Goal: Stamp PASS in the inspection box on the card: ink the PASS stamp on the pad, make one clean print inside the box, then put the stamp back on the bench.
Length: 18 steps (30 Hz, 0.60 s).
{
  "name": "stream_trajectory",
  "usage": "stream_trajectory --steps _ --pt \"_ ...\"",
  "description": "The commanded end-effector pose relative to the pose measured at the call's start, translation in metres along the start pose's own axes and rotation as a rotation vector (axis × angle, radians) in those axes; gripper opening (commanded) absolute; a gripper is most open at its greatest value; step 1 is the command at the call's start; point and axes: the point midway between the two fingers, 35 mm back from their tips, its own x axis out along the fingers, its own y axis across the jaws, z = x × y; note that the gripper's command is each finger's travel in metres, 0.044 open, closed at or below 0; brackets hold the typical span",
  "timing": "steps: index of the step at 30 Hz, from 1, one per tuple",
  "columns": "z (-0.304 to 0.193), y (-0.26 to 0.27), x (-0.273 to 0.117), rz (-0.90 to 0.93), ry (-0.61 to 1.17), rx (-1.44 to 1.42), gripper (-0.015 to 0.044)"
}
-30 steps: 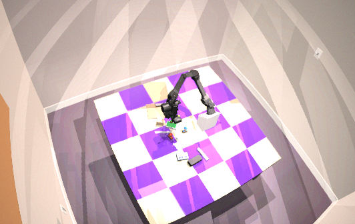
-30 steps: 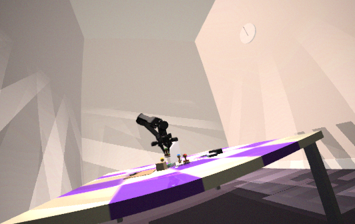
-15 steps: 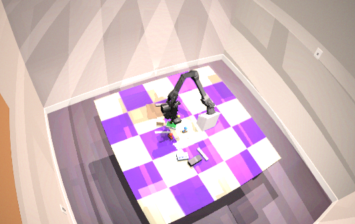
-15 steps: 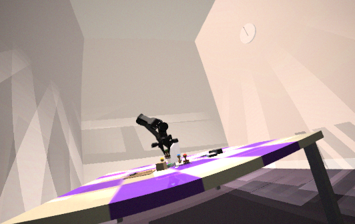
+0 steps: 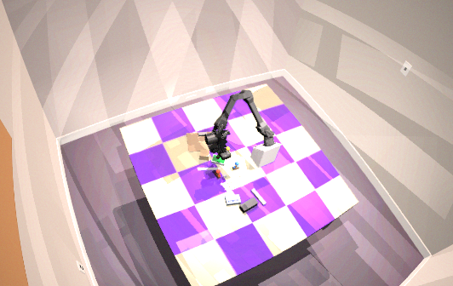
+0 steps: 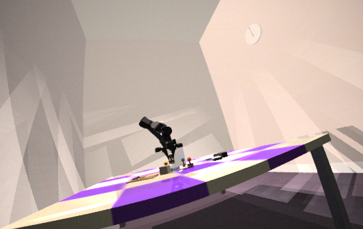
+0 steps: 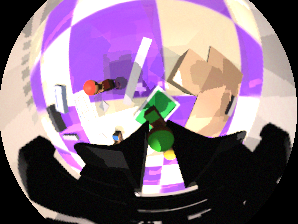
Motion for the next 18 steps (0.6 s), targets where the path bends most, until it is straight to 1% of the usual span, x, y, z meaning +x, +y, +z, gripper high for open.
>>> stream_trajectory --steps 1,18 --pt "-0.002 0.000 0.004 -0.005 0.005 -0.009 0.0000" --pt "-0.002 0.000 0.015 -0.007 0.005 -0.008 0.0000"
